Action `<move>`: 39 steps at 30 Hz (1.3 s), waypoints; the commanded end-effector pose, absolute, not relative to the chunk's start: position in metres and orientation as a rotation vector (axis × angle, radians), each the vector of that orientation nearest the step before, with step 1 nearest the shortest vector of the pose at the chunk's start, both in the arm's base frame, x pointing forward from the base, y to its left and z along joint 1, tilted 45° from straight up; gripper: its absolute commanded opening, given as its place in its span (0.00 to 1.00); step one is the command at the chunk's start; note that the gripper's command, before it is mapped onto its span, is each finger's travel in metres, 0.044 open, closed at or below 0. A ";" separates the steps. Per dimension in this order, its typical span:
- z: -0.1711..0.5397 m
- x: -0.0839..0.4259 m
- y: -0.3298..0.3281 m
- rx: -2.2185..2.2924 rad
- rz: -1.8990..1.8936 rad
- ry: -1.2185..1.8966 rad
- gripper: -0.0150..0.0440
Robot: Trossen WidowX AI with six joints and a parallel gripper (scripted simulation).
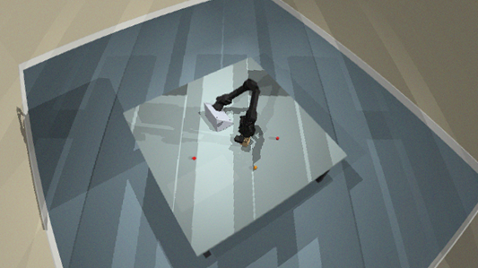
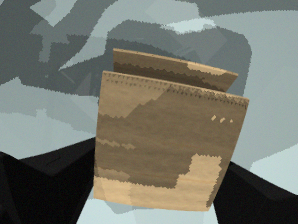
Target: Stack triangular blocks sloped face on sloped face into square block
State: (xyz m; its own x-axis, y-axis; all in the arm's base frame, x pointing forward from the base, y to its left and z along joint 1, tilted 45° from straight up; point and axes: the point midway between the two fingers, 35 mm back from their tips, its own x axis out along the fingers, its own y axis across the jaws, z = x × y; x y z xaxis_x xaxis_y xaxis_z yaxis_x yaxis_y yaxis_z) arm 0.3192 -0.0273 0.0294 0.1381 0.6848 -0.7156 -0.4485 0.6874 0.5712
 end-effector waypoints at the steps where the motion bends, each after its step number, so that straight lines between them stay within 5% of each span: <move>1: 0.028 0.321 -0.026 0.247 0.828 1.169 0.25; 39: 0.022 0.327 -0.016 0.252 0.826 1.166 0.25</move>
State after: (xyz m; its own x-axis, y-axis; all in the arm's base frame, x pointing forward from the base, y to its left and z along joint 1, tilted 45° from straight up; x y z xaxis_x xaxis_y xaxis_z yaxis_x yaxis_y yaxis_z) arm 0.3262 -0.0157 0.0222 0.1417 0.6861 -0.7136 -0.4456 0.6879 0.5730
